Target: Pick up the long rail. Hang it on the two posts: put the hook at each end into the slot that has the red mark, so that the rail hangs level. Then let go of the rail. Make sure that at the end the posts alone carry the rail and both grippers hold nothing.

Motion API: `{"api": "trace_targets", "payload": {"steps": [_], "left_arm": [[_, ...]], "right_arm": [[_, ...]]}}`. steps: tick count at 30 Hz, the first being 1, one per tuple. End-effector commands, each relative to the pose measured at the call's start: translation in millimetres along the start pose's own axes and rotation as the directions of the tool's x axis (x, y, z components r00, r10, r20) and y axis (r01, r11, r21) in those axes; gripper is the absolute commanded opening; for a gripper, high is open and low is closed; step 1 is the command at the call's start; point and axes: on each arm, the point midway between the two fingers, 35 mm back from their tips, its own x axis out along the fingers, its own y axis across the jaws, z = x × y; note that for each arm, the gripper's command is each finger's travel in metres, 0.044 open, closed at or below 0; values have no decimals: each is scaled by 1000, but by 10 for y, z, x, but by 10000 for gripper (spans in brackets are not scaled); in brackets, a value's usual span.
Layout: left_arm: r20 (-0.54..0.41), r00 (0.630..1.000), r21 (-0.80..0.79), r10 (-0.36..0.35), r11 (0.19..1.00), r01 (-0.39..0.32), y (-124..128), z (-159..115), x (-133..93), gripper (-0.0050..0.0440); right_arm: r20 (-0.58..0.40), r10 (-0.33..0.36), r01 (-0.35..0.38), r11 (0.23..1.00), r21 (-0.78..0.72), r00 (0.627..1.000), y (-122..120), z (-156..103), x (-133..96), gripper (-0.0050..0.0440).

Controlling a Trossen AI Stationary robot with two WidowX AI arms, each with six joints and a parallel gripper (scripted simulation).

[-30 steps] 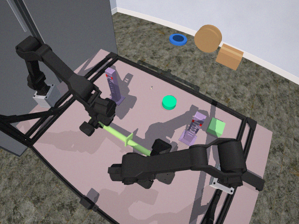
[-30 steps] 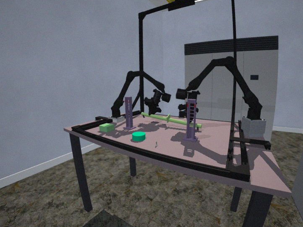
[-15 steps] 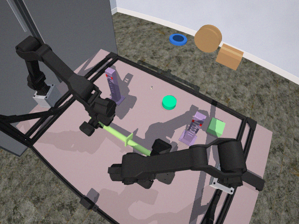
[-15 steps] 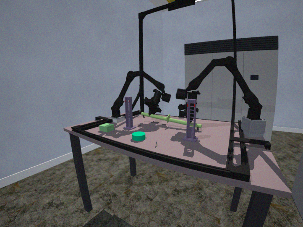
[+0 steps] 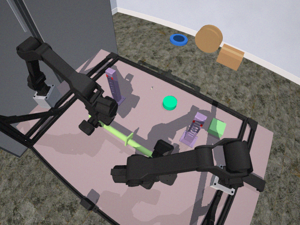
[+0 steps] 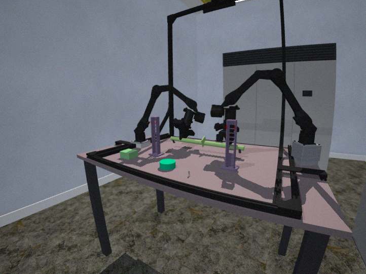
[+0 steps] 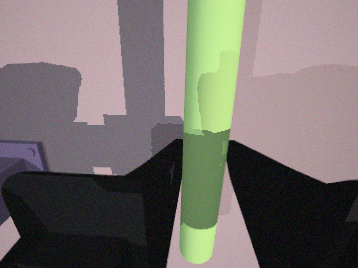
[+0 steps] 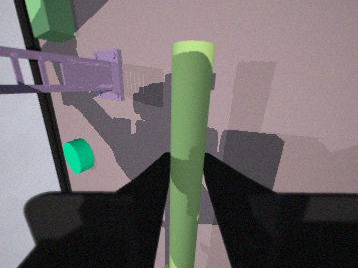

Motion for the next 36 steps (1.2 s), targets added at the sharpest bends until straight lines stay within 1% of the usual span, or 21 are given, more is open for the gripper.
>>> {"api": "trace_targets", "payload": {"steps": [1,13,23,35,36], "left_arm": [[-13,1000,-4,7,1000,-7,10,20,-78,0],[-25,1000,-4,6,1000,-6,8,22,-75,0],[-104,995,-4,0,1000,0,-2,28,-59,0],[-105,994,-4,0,1000,0,-2,28,-59,0],[-105,994,-4,0,1000,0,-2,28,-59,0]], "right_arm": [[-17,4,-4,1000,10,1000,26,28,-3,0],[-27,4,-3,1000,16,1000,2,24,29,0],[-90,1,4,998,55,996,-134,12,227,0],[-91,1,4,998,55,996,-159,-2,241,0],[-91,1,4,998,55,996,-159,-2,241,24]]}}
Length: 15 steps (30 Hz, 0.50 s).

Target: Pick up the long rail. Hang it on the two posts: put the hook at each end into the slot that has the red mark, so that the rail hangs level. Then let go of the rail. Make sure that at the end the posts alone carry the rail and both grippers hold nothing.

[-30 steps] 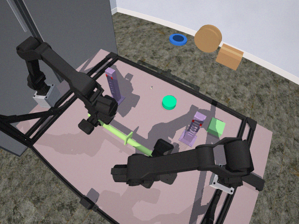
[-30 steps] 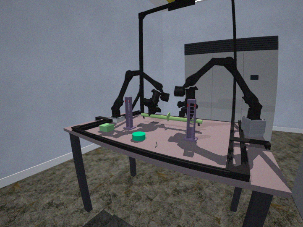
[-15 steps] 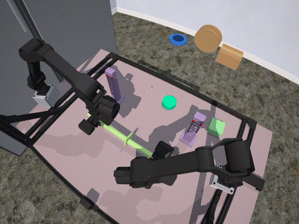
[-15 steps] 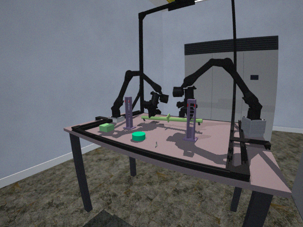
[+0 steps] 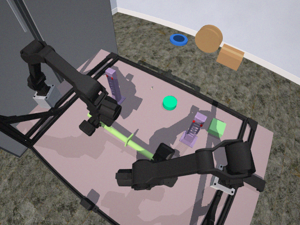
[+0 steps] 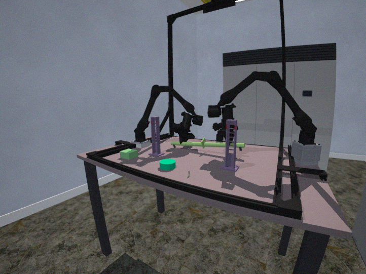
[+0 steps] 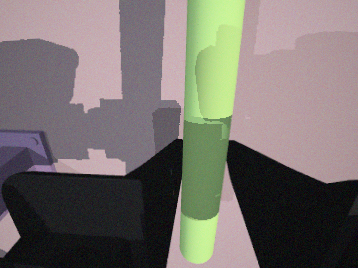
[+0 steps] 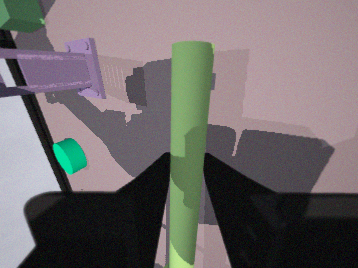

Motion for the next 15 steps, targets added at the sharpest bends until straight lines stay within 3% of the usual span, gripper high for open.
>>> {"api": "trace_targets", "payload": {"steps": [1,9,11,15], "left_arm": [[-2,1000,-2,7,1000,-7,11,5,3,0],[-2,1000,-2,7,1000,-7,4,3,1,0],[-2,1000,-2,7,1000,-7,4,3,1,0],[-2,1000,-2,7,1000,-7,-3,1,-1,0]], "right_arm": [[-2,5,-5,1000,3,1000,-24,1,36,48],[-2,5,-5,1000,3,1000,-12,1,18,240],[-2,5,-5,1000,3,1000,-12,1,18,240],[-2,5,-5,1000,3,1000,-1,1,0,336]]}}
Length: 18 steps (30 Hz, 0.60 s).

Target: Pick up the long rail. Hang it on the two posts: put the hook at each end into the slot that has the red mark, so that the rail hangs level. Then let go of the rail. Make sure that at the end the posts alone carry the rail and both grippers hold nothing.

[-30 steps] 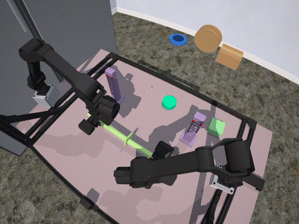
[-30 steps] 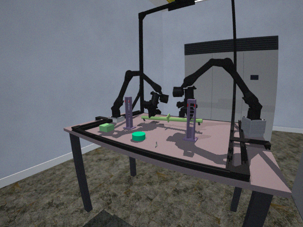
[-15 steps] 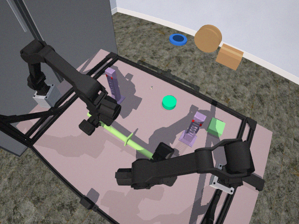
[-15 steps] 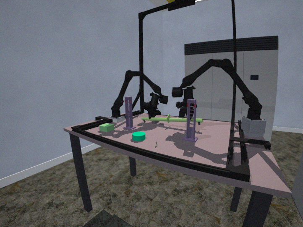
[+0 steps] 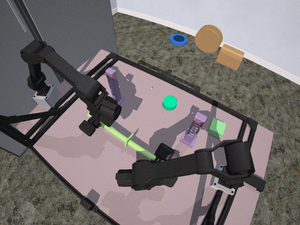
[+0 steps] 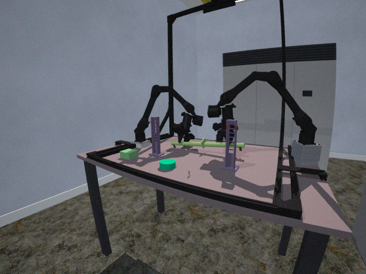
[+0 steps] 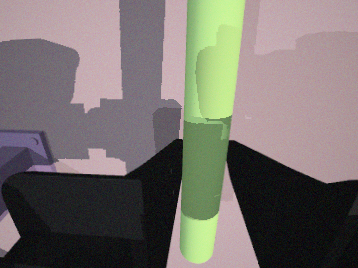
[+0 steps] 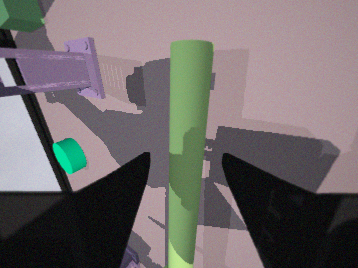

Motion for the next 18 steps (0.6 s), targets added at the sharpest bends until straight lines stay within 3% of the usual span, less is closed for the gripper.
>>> {"api": "trace_targets", "payload": {"steps": [1,5,13,18], "left_arm": [[-1,1000,-2,5,1000,-5,-2,-1,-2,0],[-1,1000,-2,5,1000,-5,-2,-1,-2,0],[-1,1000,-2,5,1000,-5,-2,-1,-2,0],[-1,1000,-2,5,1000,-5,-2,-1,-2,0]], "right_arm": [[0,1,-1,1000,4,1000,9,1,-13,360],[0,1,-1,1000,4,1000,9,1,-13,440],[0,0,0,1000,4,1000,5,-6,-123,440],[1,-3,3,1000,2,1000,5,-8,-353,440]]}}
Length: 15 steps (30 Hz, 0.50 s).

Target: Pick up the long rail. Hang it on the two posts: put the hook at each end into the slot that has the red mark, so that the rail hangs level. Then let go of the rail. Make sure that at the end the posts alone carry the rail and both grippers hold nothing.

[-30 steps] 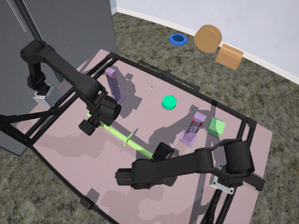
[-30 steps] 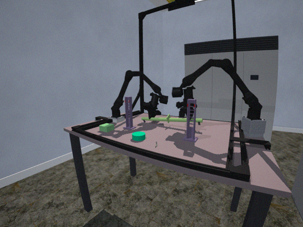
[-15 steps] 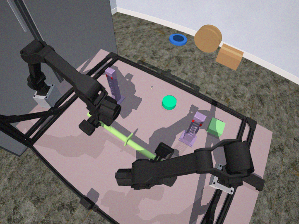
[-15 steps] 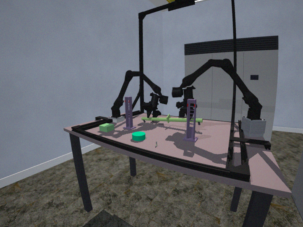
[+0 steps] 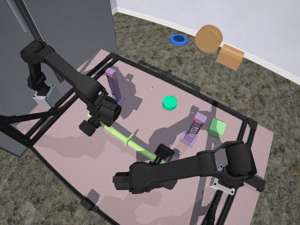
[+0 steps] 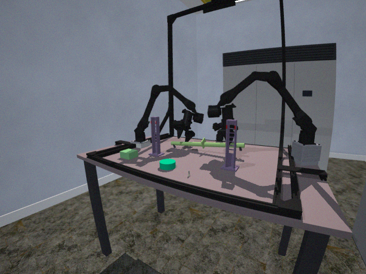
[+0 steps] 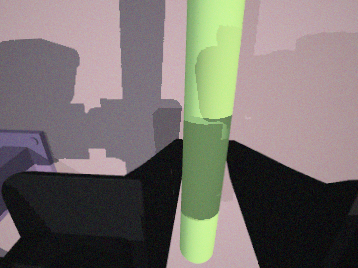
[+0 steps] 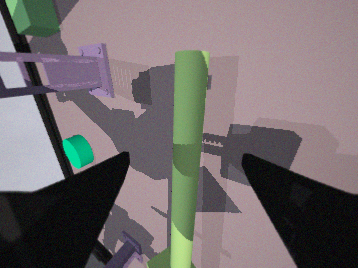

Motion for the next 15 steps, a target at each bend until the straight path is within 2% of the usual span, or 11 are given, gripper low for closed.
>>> {"api": "trace_targets", "payload": {"steps": [1,4,15], "left_arm": [[-1,1000,-2,4,1000,-4,1,-1,-2,0],[-1,1000,-2,4,1000,-4,1,-1,-2,0],[-1,1000,-2,4,1000,-4,1,-1,-2,0]], "right_arm": [[-7,-11,11,1000,6,1000,-10,-11,-188,440],[-6,-11,12,1000,6,1000,-4,-4,-294,440],[-6,-12,12,1000,6,1000,-4,-4,-301,440]]}}
